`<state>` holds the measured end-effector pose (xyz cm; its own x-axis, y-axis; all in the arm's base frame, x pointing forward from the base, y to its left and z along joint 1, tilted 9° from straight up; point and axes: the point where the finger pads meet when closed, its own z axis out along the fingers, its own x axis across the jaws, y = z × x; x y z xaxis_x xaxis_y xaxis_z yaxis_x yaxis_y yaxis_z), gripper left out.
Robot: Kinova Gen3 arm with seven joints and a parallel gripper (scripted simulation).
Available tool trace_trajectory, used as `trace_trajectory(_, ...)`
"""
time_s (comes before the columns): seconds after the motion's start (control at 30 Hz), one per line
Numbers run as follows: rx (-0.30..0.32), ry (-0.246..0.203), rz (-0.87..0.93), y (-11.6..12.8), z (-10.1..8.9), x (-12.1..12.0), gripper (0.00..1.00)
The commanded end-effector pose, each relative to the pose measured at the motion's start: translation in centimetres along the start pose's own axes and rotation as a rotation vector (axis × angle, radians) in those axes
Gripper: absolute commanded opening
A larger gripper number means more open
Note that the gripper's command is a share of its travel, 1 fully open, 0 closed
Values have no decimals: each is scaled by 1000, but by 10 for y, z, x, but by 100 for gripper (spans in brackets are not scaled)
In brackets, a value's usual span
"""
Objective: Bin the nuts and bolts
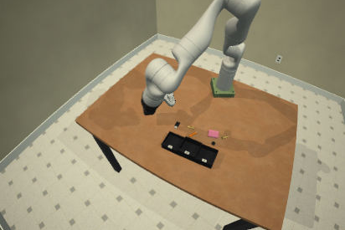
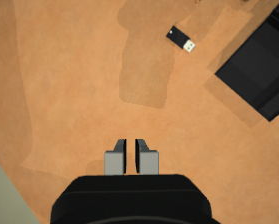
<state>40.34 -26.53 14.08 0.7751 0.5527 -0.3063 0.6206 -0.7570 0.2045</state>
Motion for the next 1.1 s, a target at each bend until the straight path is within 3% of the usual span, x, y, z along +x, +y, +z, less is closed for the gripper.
trace_trajectory(0.0, 3, 54, -31, -8, -17, 0, 31)
trace_trajectory(0.03, 14, 83, -70, -15, -22, 2, 31)
trace_trajectory(0.1, 14, 84, -71, -22, -26, 5, 31)
trace_trajectory(0.17, 30, 142, -151, -35, -35, 10, 31)
trace_trajectory(0.3, 30, 142, -152, -43, -40, 13, 31)
trace_trajectory(0.37, 39, 199, -234, -56, -49, 17, 31)
trace_trajectory(0.43, 39, 200, -235, -63, -54, 19, 31)
trace_trajectory(0.5, 43, 256, -318, -77, -63, 23, 31)
trace_trajectory(0.57, 43, 257, -320, -84, -69, 25, 31)
trace_trajectory(0.63, 41, 311, -404, -98, -78, 28, 31)
trace_trajectory(0.7, 41, 312, -406, -105, -83, 30, 31)
trace_trajectory(0.77, 33, 363, -492, -119, -92, 32, 31)
trace_trajectory(0.87, 33, 364, -494, -126, -97, 33, 31)
trace_trajectory(0.93, 21, 413, -581, -140, -106, 35, 31)
trace_trajectory(1.0, 20, 414, -583, -147, -111, 35, 31)
trace_trajectory(1.07, 3, 460, -670, -161, -120, 36, 31)
